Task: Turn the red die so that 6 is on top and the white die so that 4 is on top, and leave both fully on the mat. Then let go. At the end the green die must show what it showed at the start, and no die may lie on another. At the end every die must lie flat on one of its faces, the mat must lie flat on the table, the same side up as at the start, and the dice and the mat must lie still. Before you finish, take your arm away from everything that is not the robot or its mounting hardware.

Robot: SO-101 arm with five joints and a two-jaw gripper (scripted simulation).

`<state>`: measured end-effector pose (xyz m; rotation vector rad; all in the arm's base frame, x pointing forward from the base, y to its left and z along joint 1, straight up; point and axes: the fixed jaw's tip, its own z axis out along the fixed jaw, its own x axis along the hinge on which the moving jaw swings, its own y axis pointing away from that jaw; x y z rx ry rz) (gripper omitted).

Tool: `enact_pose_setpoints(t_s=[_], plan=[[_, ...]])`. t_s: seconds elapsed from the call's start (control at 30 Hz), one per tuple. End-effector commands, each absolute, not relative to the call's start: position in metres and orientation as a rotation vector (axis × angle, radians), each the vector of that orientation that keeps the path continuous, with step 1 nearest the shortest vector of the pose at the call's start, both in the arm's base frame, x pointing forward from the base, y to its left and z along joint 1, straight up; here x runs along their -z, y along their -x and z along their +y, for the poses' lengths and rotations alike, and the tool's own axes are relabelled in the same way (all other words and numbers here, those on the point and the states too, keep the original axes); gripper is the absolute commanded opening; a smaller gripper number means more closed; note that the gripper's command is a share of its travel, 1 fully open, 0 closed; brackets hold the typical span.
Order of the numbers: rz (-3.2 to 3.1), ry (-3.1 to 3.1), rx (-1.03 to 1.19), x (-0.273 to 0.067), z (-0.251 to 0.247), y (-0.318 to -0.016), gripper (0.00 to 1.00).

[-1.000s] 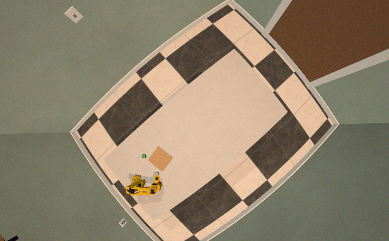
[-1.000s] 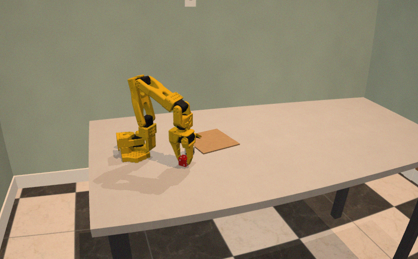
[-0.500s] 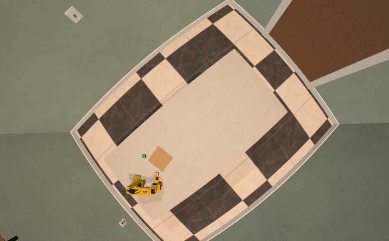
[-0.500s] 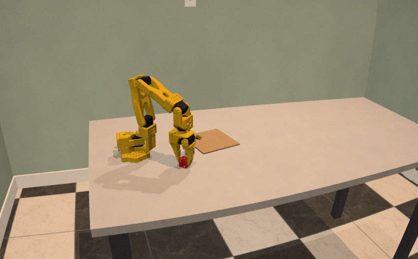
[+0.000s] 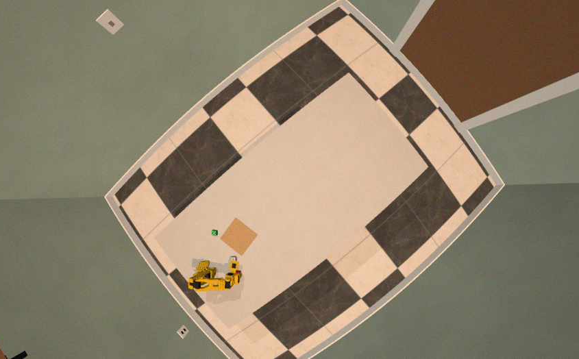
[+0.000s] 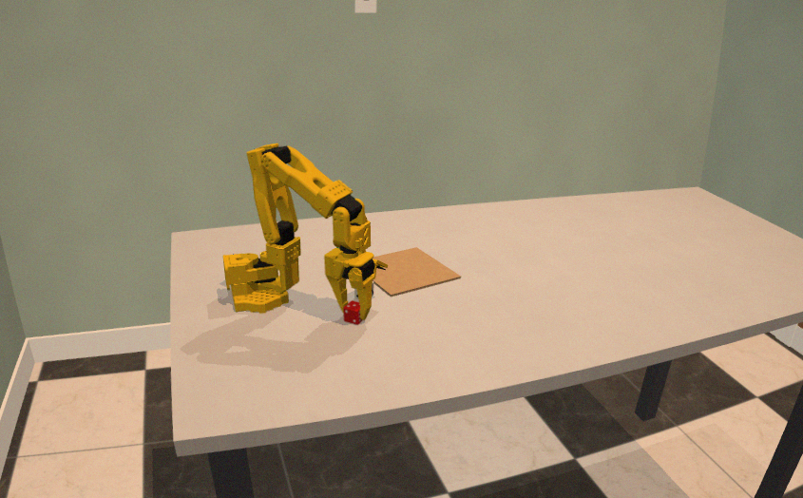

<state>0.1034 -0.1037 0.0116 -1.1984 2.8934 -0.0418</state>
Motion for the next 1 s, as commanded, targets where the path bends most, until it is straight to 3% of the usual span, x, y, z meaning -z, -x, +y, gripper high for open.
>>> enact_pose_setpoints(t_s=[0.0, 0.27, 0.63, 0.97], plan=[[2.896, 1.173, 0.06, -0.0125, -0.1055, -0.1043, 0.02], [2.896, 1.173, 0.06, -0.0125, -0.1055, -0.1043, 0.13], [2.896, 1.173, 0.06, -0.0125, -0.1055, -0.1043, 0.15], [2.896, 1.173, 0.06, -0.0125, -0.1055, -0.1043, 0.23]])
